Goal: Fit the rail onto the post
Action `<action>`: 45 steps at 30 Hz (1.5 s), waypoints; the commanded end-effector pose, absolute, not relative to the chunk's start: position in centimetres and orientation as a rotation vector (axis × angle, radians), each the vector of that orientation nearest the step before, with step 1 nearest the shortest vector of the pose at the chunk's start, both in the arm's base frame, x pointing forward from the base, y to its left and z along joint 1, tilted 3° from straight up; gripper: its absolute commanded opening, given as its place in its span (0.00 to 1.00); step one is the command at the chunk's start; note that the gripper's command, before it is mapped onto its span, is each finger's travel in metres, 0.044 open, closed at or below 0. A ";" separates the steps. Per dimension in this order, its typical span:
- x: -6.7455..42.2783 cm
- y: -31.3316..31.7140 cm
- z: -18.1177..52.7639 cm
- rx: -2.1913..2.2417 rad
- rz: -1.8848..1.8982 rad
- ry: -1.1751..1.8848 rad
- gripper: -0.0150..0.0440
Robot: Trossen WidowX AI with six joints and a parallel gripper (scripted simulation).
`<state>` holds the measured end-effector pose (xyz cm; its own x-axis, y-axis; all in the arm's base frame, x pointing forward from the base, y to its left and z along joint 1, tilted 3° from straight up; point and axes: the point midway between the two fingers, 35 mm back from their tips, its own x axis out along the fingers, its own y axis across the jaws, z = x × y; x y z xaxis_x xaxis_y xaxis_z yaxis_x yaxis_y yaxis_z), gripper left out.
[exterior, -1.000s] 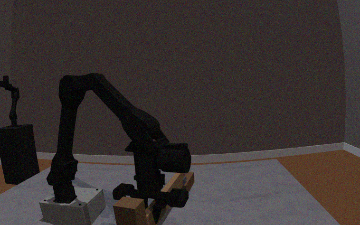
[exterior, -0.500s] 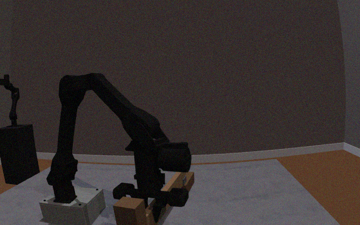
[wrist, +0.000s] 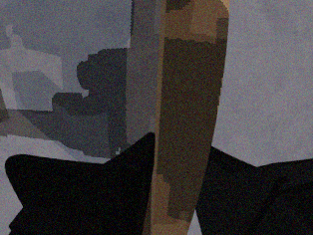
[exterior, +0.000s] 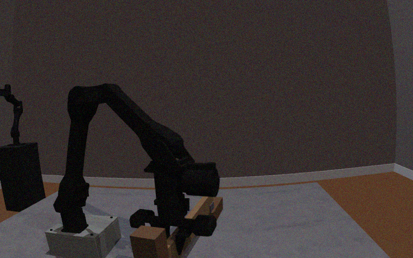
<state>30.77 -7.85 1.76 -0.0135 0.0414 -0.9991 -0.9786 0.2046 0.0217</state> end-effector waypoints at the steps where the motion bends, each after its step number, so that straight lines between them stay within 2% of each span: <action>1: 30.9 -7.9 1.9 -1.023 1.078 1.278 0.25; 45: 30.6 -8.5 1.6 -1.023 1.078 1.278 0.25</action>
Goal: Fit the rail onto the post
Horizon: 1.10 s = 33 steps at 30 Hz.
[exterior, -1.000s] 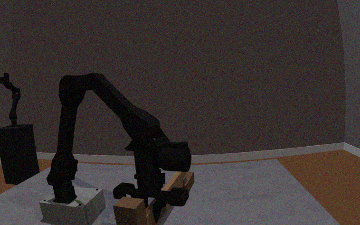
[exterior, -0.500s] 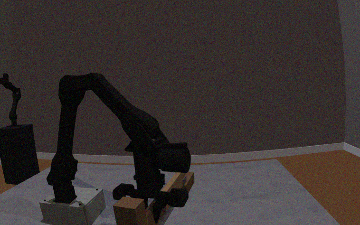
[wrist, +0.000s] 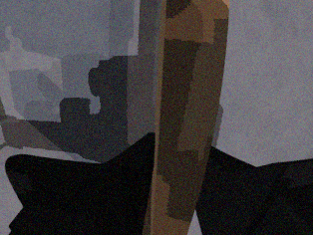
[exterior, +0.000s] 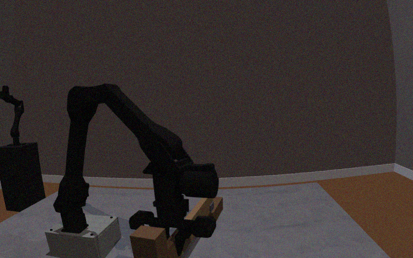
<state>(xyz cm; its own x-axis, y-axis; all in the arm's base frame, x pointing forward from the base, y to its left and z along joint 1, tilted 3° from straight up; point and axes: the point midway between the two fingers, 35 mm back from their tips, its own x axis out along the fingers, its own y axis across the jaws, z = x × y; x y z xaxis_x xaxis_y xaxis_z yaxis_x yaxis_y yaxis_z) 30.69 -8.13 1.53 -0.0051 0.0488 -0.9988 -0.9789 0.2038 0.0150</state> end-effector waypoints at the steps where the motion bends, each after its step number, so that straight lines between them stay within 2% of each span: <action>1: 30.6 -8.5 1.6 -1.023 1.078 1.278 0.25; 33: 30.7 -7.8 1.9 -1.022 1.078 1.278 0.25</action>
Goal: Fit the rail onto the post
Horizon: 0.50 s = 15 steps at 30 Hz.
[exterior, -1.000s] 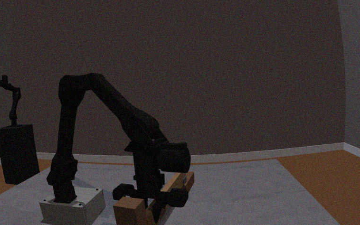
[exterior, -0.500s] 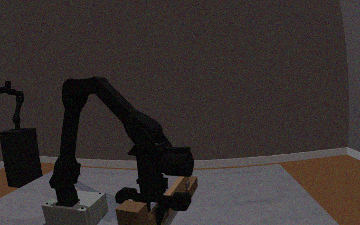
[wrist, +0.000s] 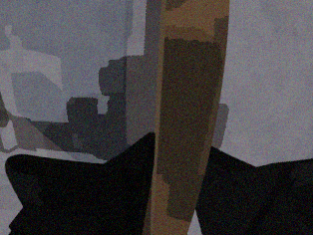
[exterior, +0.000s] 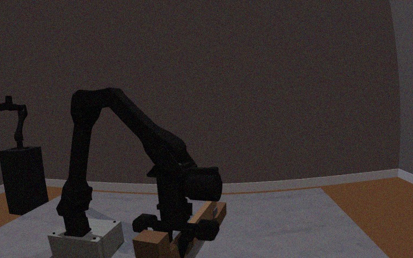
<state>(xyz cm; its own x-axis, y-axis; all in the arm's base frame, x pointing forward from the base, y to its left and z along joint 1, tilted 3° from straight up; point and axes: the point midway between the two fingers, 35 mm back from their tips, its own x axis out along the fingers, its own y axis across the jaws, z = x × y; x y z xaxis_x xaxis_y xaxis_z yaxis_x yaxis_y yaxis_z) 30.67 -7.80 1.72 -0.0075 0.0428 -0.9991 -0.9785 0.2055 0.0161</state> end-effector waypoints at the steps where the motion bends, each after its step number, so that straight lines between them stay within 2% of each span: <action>1: 30.7 -7.8 1.9 -1.022 1.078 1.278 0.25; 15: 30.7 -8.0 1.7 -1.023 1.078 1.278 0.25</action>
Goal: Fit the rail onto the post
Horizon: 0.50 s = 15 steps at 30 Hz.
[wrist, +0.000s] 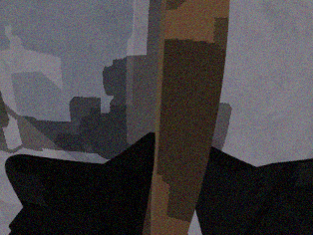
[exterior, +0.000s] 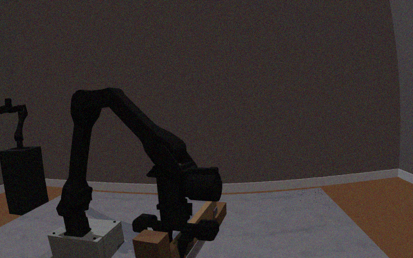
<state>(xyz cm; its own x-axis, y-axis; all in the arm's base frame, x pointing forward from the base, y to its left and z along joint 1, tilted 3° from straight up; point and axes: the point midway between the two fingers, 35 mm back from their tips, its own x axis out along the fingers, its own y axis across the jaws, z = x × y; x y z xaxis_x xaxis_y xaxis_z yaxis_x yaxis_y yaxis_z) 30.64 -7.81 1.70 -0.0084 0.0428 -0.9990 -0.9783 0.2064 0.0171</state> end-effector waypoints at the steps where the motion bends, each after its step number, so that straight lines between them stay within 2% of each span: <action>1: 30.7 -8.0 1.7 -1.023 1.078 1.278 0.25; 15: 30.6 -8.4 1.6 -1.023 1.078 1.278 0.25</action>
